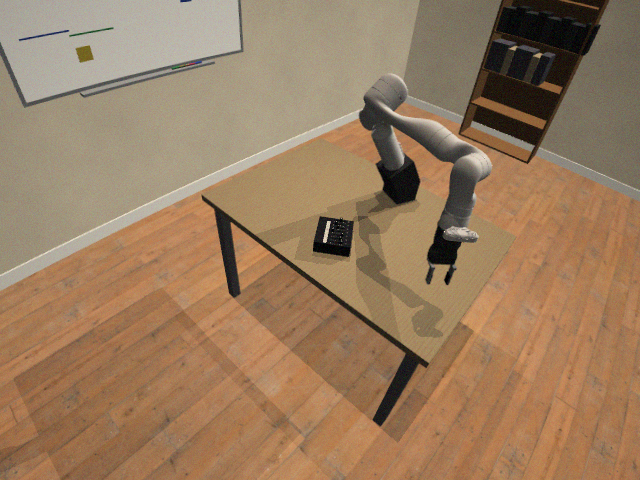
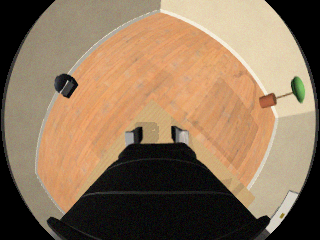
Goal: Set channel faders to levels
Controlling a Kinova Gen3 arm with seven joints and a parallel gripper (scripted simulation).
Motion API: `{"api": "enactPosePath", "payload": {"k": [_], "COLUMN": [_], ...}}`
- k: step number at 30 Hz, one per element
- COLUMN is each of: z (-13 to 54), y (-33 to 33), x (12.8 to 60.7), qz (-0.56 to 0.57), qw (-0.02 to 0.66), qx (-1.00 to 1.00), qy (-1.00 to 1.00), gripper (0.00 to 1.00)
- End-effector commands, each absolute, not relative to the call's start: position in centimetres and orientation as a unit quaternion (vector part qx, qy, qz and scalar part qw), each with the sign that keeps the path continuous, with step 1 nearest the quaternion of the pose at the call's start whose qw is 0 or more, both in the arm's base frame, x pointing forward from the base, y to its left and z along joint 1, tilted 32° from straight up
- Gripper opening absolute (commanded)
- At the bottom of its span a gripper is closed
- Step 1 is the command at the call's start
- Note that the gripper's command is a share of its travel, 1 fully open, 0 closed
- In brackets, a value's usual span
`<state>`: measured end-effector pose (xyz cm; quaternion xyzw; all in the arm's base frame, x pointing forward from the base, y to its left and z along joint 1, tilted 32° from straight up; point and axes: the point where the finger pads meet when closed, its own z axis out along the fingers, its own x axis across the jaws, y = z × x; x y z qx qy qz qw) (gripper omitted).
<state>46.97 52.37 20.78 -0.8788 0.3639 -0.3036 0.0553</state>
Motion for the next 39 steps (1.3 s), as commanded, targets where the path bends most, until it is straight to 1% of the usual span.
{"api": "enactPosePath", "payload": {"k": [1, 7, 9, 12, 13, 15, 16, 18, 19, 21, 22, 24, 26, 30, 31, 39], "z": [22.8, 23.7, 23.7, 24.0, 24.0, 24.1, 24.1, 24.1, 24.1, 24.0, 24.0, 23.8, 23.8, 23.1, 23.1, 21.3], "y": [49.2, 42.7, 42.7, 38.1, 38.1, 34.9, 34.9, 31.6, 31.6, 28.3, 28.3, 25.0, 25.0, 19.0, 19.0, 9.9], "x": [49.0, 50.9, 50.9, 51.4, 51.4, 51.5, 51.5, 51.3, 51.3, 50.7, 50.7, 50.0, 50.0, 47.7, 47.7, 42.2], "qz": [-0.307, -0.311, -0.311, -0.312, -0.312, -0.311, -0.311, -0.309, -0.309, -0.307, -0.307, -0.303, -0.303, -0.293, -0.293, -0.272], "qw": [0.057, 0.031, 0.031, 0.014, 0.014, 0.001, 0.001, -0.011, -0.011, -0.024, -0.024, -0.036, -0.036, -0.058, -0.058, -0.090], "qx": [-0.877, -0.899, -0.899, -0.911, -0.911, -0.919, -0.919, -0.926, -0.926, -0.932, -0.932, -0.938, -0.938, -0.947, -0.947, -0.957], "qy": [0.366, 0.307, 0.307, 0.268, 0.268, 0.242, 0.242, 0.216, 0.216, 0.190, 0.190, 0.164, 0.164, 0.118, 0.118, 0.046], "gripper": [1.00, 1.00, 1.00, 1.00, 1.00, 1.00, 1.00, 1.00, 1.00, 1.00, 1.00, 1.00, 1.00, 1.00, 1.00, 1.00]}}
